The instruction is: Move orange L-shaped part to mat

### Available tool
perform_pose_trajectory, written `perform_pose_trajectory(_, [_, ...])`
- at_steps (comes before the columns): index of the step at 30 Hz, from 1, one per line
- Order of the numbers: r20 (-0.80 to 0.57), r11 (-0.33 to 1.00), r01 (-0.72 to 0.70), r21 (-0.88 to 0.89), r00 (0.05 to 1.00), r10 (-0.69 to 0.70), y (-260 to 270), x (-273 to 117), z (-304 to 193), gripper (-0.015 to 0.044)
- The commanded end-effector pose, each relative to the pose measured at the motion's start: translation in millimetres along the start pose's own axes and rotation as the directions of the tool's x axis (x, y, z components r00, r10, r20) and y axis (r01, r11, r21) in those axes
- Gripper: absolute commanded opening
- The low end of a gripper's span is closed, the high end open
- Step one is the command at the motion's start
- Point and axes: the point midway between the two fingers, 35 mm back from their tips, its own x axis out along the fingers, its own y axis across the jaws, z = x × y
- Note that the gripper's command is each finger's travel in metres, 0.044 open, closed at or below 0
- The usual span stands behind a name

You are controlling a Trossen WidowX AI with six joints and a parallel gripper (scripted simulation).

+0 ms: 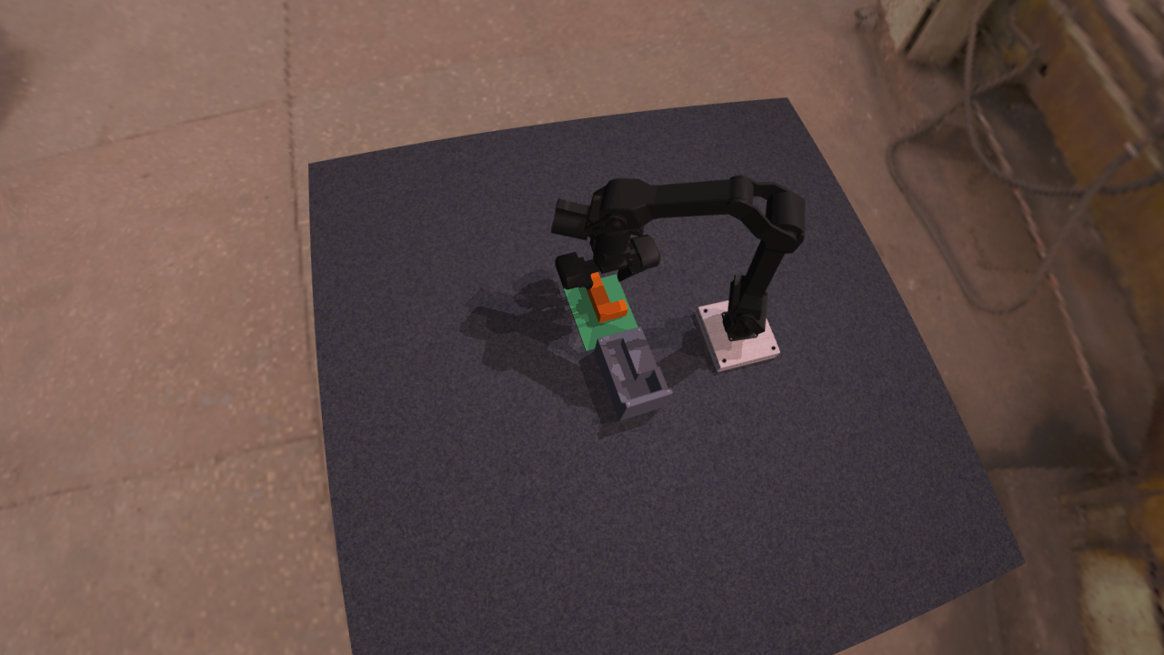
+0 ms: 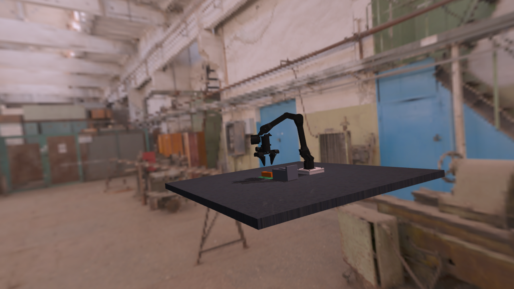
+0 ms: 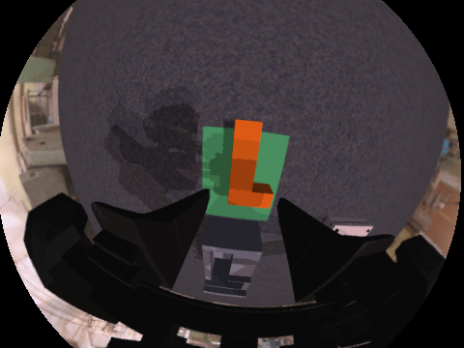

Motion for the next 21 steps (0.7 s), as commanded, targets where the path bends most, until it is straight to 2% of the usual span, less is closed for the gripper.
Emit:
perform_pose_trajectory(1, [0.007,1.0,-0.013,-0.001,1.0,0.013,3.4,-29.8,2.0,0.0394])
perform_pose_trajectory(6, [0.007,1.0,-0.014,0.0,1.0,0.014,0.1,-76.5,-0.1,0.04])
perform_pose_trajectory(21, [0.014,1.0,-0.022,0.004,1.0,0.022,2.4,-72.3,1.4,0.04])
